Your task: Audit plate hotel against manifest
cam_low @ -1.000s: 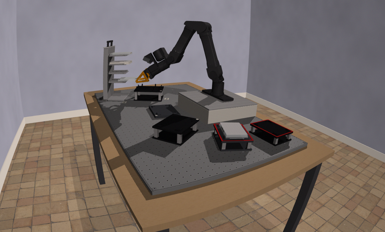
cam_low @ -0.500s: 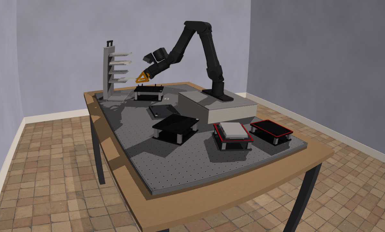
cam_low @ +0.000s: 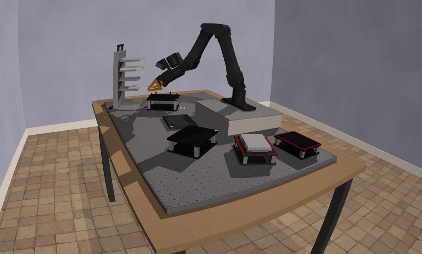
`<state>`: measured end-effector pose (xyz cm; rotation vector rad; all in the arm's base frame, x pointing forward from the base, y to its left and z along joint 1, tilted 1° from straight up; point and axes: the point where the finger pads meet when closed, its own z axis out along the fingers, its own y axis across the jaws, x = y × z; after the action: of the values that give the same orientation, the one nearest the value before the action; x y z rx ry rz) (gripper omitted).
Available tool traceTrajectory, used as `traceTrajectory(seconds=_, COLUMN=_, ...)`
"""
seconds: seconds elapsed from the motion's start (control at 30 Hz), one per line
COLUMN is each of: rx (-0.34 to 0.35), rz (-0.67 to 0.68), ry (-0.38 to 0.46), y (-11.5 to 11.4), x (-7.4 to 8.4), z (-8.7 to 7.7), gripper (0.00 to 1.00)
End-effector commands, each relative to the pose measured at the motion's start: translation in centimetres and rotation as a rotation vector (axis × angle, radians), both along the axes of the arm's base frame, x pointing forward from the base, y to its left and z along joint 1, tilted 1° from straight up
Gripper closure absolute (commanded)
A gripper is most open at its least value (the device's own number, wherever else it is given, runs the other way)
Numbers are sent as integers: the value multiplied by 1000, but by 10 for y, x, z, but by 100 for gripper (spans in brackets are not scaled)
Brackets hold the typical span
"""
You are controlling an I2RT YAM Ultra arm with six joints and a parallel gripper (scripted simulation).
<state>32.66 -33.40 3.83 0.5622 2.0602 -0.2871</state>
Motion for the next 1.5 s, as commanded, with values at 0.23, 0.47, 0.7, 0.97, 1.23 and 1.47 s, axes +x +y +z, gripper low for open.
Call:
traceTrajectory(seconds=0.23, rx=-41, rz=4, ry=-38, y=-11, x=16, z=13, gripper=14)
traceTrajectory(seconds=0.47, rx=-48, rz=3, ry=-45, y=-14, x=20, z=16, gripper=14)
traceTrajectory(seconds=0.7, rx=-44, rz=3, ry=-40, y=-15, x=22, z=11, gripper=14)
traceTrajectory(seconds=0.97, rx=-33, rz=0, ry=-30, y=-16, x=25, z=5, gripper=14)
traceTrajectory(seconds=1.23, rx=-32, rz=0, ry=-26, y=-15, x=21, z=4, gripper=14)
traceTrajectory(seconds=1.47, rx=-32, rz=0, ry=-26, y=-15, x=21, z=4, gripper=14)
